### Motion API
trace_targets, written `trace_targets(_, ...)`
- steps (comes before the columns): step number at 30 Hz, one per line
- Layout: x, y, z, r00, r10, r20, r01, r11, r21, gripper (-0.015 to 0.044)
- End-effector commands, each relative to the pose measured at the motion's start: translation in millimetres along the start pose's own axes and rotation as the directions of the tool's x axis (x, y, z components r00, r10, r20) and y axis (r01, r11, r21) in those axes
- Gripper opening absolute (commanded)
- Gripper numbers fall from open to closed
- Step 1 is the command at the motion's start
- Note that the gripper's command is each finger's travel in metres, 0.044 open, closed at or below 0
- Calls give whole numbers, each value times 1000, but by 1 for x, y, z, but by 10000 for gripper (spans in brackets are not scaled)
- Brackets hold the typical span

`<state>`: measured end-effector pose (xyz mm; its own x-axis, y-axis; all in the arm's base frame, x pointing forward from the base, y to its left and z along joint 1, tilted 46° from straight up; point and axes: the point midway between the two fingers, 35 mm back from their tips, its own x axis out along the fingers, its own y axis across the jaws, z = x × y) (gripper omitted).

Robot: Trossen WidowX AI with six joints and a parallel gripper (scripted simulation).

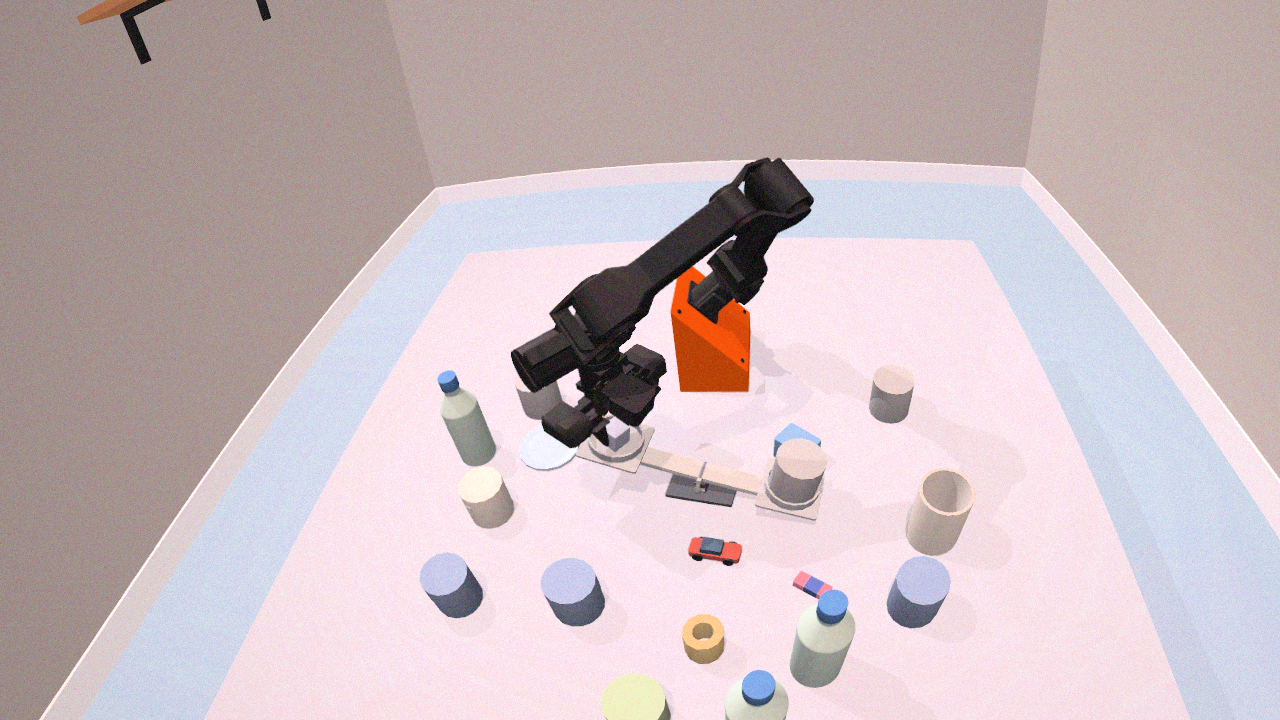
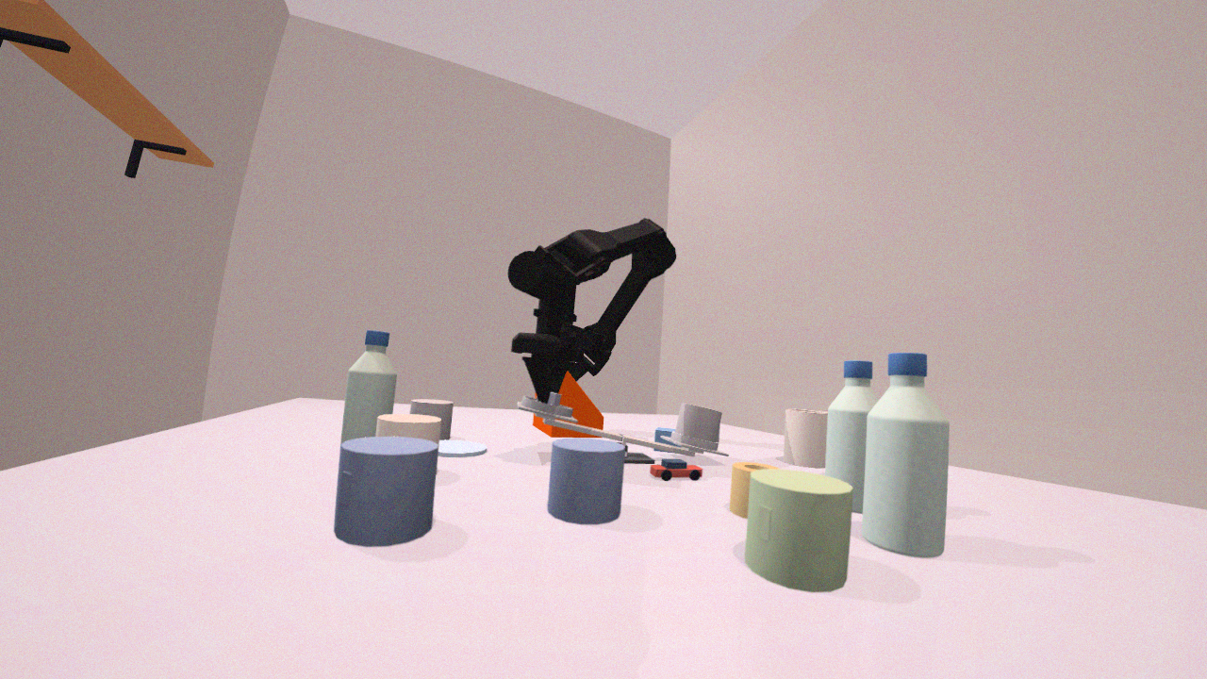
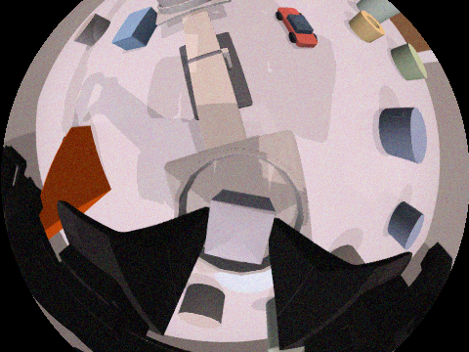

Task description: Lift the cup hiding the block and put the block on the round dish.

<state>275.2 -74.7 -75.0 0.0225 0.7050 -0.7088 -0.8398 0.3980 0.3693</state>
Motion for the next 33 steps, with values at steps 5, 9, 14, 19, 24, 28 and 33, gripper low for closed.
trace_targets(5,2,0,0,1000,2,6,-2,1000,7,121)
trace_targets(9,-3,-1,-1,1000,-12,4,12,1000,19,36)
trace_targets(14,-26,-5,-4,1000,-29,-1,29,999,33,0)
trace_targets(19,-48,-6,-3,1000,-22,-2,22,999,27,0)
trace_targets(24,-75,-3,-2,1000,-9,-1,9,1000,16,0)
trace_targets(28,-93,0,-1,1000,1,1,-1,1000,9,0)
trace_targets(33,-89,-4,-10,1000,1,1,-1,1000,9,0)
